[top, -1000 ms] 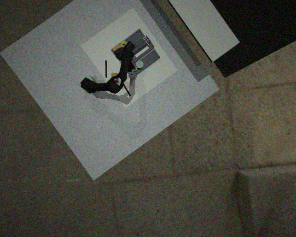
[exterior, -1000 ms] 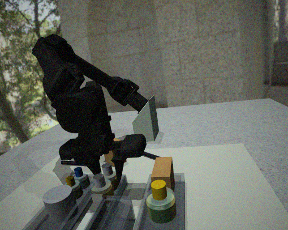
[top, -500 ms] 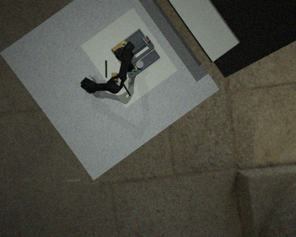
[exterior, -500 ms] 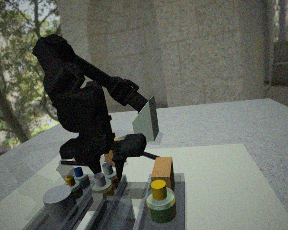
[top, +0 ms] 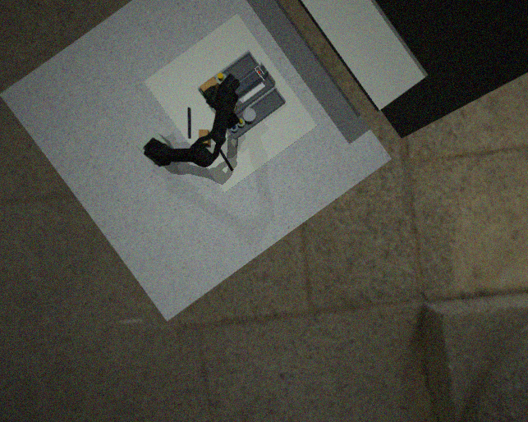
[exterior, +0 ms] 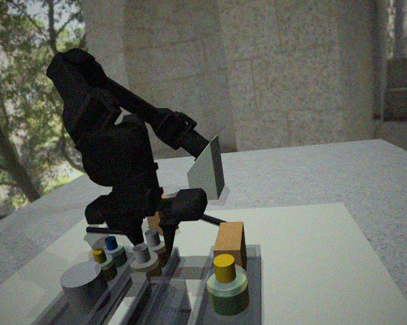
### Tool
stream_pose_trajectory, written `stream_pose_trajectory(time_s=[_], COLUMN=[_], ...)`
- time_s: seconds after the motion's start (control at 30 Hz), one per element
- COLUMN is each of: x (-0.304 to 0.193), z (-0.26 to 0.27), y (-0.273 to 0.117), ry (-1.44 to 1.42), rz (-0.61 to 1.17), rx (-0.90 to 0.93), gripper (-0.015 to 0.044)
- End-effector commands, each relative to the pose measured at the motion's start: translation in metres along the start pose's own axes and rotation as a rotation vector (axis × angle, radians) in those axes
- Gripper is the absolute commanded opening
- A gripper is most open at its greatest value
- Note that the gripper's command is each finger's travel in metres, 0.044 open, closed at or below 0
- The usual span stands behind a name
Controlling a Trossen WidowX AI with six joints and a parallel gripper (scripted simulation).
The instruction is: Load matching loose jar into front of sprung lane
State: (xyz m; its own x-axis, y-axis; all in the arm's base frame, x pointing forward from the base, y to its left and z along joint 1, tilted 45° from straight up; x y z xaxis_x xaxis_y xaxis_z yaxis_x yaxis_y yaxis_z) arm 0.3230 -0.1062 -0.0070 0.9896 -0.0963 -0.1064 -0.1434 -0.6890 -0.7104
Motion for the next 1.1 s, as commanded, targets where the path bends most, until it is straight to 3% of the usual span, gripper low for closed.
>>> stream_pose_trajectory(time_s=[0.0,0.4,0.8,1.07], x=[-0.001,-0.001,-0.001,-0.001], z=[0.000,0.001,0.001,0.001], y=[0.000,0.000,0.000,-0.017], ry=[0.007,0.007,0.007,0.007], rz=[-0.004,-0.004,-0.004,-0.004], rx=[-0.008,-0.008,-0.008,-0.008], gripper=[0.0000,0.0000,0.0309,0.0309])
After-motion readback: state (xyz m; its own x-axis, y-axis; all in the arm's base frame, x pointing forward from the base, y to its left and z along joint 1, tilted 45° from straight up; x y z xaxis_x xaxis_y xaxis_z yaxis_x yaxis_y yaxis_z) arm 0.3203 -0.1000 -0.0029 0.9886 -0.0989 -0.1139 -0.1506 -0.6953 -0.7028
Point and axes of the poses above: the point midway between the two fingers, 35 mm back from their tips, its own y axis out along the fingers, its own z axis across the jaws, x = y × z, the point moved 2 cm from there along -y, back along the fingers, and after that the axes turned 7 degrees about -y, right-handed, at the moved point
